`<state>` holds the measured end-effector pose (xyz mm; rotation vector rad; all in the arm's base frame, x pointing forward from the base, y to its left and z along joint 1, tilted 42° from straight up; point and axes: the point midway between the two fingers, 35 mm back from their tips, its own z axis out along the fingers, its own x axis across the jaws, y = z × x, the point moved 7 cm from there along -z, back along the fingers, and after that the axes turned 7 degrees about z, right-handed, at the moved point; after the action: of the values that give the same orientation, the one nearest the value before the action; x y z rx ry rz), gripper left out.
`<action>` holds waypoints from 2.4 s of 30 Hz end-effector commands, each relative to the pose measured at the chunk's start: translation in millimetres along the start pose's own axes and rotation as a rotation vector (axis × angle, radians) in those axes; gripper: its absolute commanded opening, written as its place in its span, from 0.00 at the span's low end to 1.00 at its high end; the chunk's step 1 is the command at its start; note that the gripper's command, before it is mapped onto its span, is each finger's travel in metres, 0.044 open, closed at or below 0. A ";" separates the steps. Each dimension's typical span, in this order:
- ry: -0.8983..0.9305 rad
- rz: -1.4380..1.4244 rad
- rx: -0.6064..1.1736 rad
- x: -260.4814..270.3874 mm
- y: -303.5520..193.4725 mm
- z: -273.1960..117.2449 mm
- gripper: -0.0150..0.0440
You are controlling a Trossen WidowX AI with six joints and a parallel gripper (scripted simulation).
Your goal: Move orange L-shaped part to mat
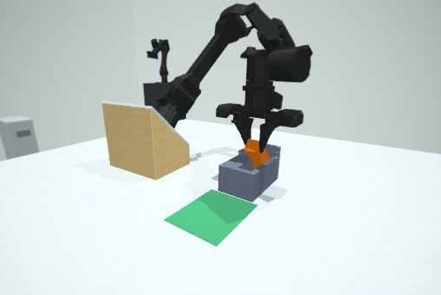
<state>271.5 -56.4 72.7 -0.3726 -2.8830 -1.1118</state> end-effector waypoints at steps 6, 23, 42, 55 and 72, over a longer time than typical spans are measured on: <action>-0.005 -0.006 0.002 -0.5 1.1 -16.3 0.25; -0.005 -0.005 0.002 -0.4 1.0 -42.9 0.25; -0.005 -0.005 0.003 -0.2 1.0 -63.4 0.25; -0.005 -0.005 0.005 -2.9 -56.5 -60.6 0.25; -0.006 -0.005 0.010 -5.2 -143.3 -61.7 0.25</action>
<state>242.8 -189.3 35.5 -0.3759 -2.8944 -1.1058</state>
